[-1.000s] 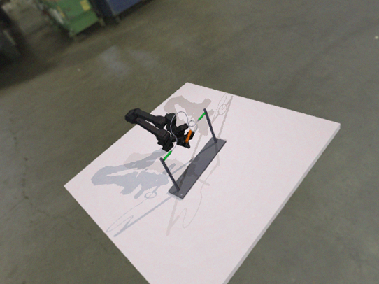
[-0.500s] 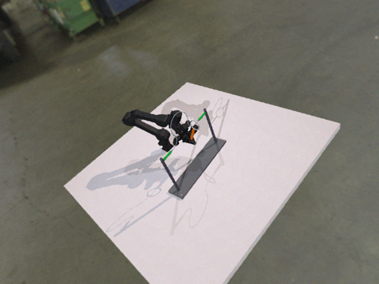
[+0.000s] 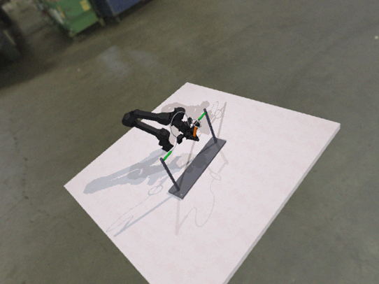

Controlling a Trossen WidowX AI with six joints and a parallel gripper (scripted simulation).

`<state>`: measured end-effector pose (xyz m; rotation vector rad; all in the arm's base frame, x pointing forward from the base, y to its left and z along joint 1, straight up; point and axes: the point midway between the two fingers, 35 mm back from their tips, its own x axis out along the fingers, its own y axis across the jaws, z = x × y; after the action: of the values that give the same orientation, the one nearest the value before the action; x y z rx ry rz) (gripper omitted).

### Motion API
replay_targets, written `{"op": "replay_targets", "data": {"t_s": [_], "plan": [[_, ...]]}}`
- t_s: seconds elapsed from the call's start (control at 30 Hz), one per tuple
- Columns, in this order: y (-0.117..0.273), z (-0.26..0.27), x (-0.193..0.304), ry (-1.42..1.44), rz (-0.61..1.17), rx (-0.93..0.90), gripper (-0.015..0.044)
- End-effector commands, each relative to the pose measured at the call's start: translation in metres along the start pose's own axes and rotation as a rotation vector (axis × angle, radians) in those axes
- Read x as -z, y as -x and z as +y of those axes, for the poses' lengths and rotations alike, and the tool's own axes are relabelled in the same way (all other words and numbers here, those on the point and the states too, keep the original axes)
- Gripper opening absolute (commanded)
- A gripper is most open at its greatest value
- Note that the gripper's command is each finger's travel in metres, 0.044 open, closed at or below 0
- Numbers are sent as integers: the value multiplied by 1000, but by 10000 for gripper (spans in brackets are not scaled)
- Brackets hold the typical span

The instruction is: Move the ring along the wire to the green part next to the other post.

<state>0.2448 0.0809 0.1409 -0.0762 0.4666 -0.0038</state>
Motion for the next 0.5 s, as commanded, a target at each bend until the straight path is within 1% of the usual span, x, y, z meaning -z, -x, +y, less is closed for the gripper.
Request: {"op": "replay_targets", "data": {"t_s": [0.0,0.47], "plan": [[1,5,-3,-20,-5,-3,-150],[3,21,-3,-31,-6,-8,-150]]}}
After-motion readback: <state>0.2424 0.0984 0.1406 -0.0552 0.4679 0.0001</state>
